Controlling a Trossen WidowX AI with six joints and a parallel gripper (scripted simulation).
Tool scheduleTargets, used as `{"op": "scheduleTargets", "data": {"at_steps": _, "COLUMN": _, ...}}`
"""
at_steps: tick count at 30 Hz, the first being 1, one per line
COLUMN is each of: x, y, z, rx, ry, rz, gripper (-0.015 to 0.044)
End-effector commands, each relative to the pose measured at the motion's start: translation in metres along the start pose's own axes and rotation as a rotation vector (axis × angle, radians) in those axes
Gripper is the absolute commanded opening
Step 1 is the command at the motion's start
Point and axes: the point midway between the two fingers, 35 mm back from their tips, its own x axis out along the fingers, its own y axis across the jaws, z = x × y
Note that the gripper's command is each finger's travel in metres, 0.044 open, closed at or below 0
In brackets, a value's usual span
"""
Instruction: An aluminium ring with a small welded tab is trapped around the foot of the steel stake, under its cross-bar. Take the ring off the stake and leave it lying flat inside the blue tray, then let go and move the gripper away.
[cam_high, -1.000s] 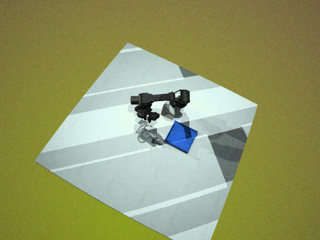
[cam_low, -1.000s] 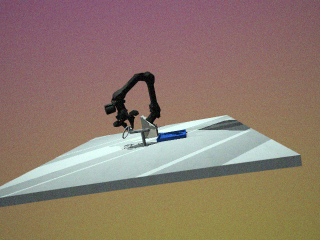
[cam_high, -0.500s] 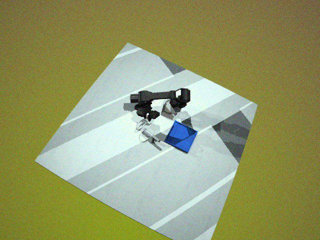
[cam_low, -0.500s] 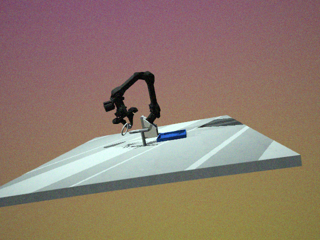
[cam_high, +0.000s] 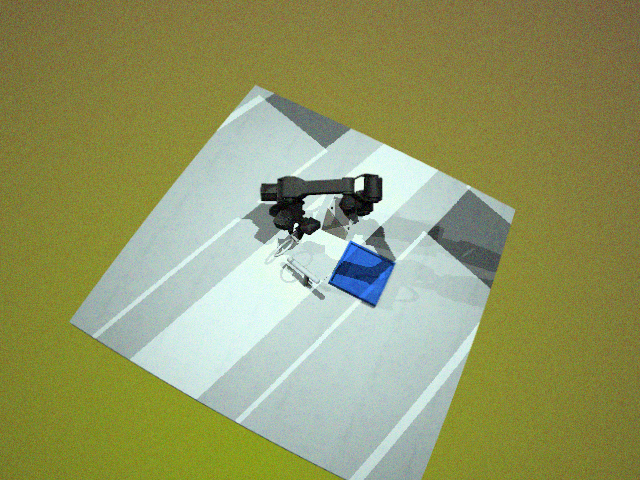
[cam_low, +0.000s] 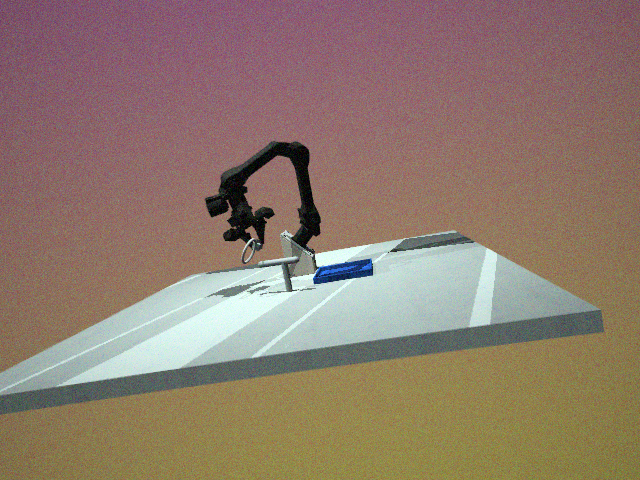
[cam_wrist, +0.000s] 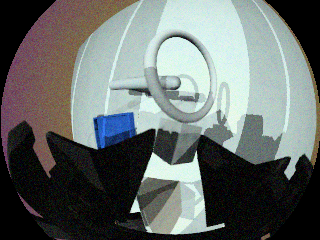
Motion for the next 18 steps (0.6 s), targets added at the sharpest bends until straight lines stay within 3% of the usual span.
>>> {"op": "scheduleTargets", "data": {"at_steps": 1, "x": -0.011, "y": 0.004, "z": 0.003, "rx": -0.015, "ry": -0.011, "rz": -0.01, "gripper": 0.0}}
{"op": "scheduleTargets", "data": {"at_steps": 18, "x": -0.017, "y": 0.006, "z": 0.02, "rx": -0.014, "ry": -0.012, "rz": -0.012, "gripper": 0.0}}
